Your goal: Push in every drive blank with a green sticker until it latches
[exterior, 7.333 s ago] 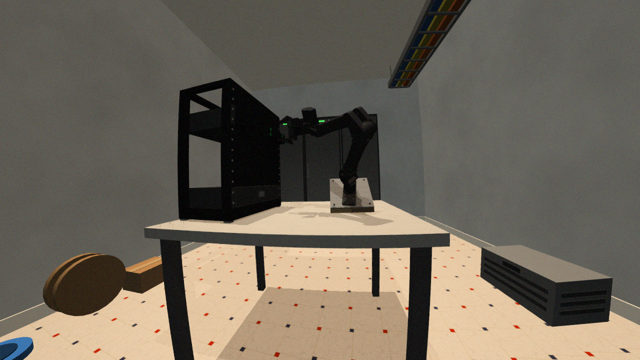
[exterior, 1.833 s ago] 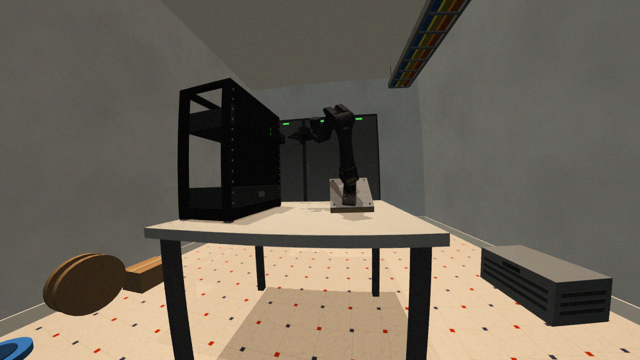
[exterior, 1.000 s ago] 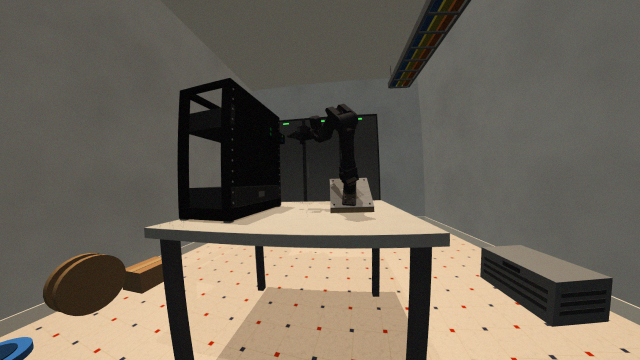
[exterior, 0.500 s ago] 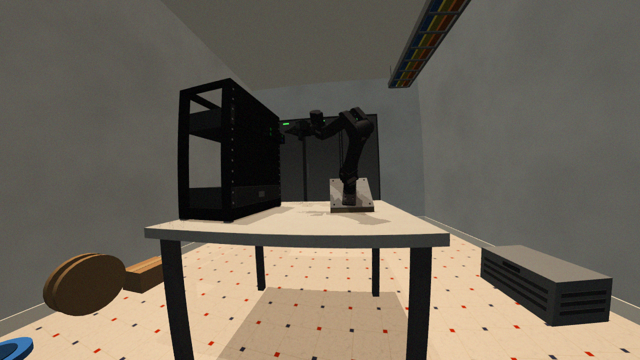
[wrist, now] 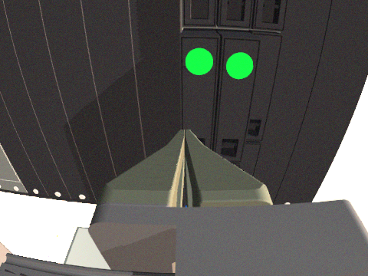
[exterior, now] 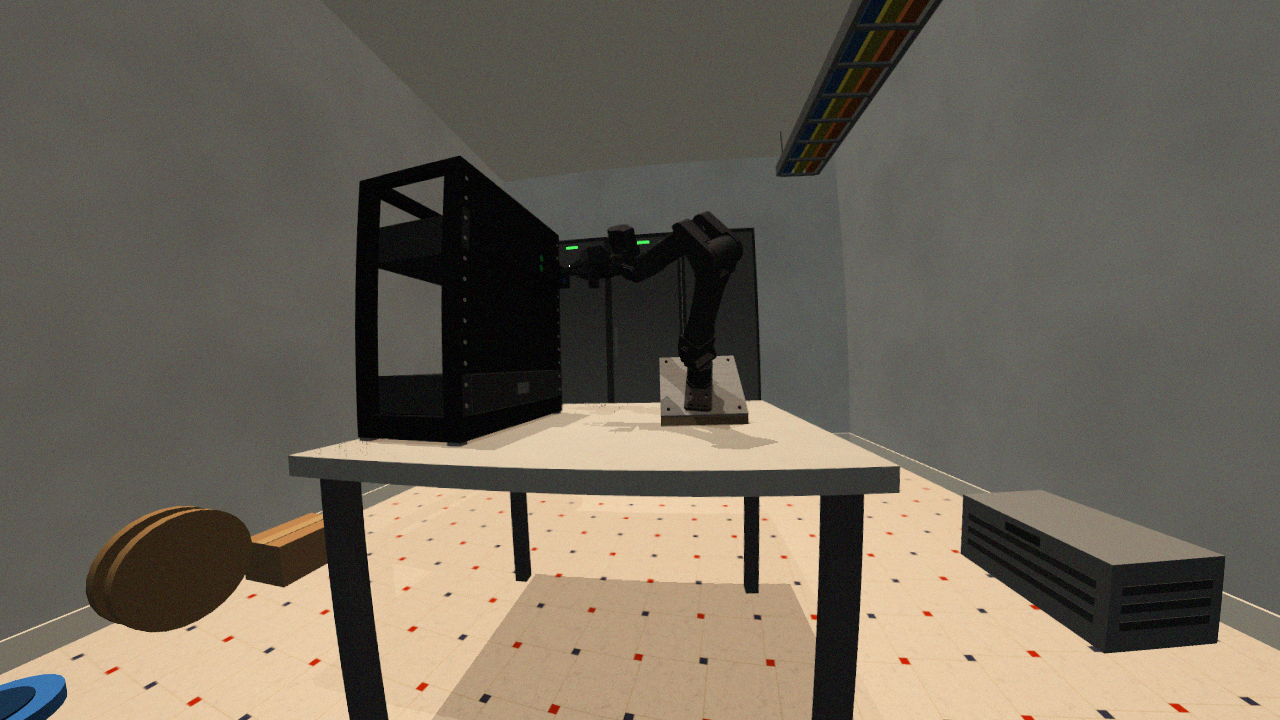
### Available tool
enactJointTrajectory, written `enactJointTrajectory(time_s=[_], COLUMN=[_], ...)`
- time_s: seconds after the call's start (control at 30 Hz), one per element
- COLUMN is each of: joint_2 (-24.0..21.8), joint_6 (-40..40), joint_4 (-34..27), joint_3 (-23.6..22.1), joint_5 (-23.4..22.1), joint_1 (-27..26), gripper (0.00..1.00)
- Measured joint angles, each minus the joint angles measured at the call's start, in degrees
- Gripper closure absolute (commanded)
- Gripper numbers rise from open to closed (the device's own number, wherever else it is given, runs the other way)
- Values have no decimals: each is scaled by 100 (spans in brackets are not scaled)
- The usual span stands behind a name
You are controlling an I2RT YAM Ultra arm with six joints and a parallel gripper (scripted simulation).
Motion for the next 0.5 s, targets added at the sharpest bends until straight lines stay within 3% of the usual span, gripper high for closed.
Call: enactJointTrajectory(time_s=[0.23,0.5], joint_2=[638,669], joint_6=[72,92], joint_4=[186,243], joint_3=[461,498], joint_5=[398,551], joint_1=[420,424], gripper=[100,100])
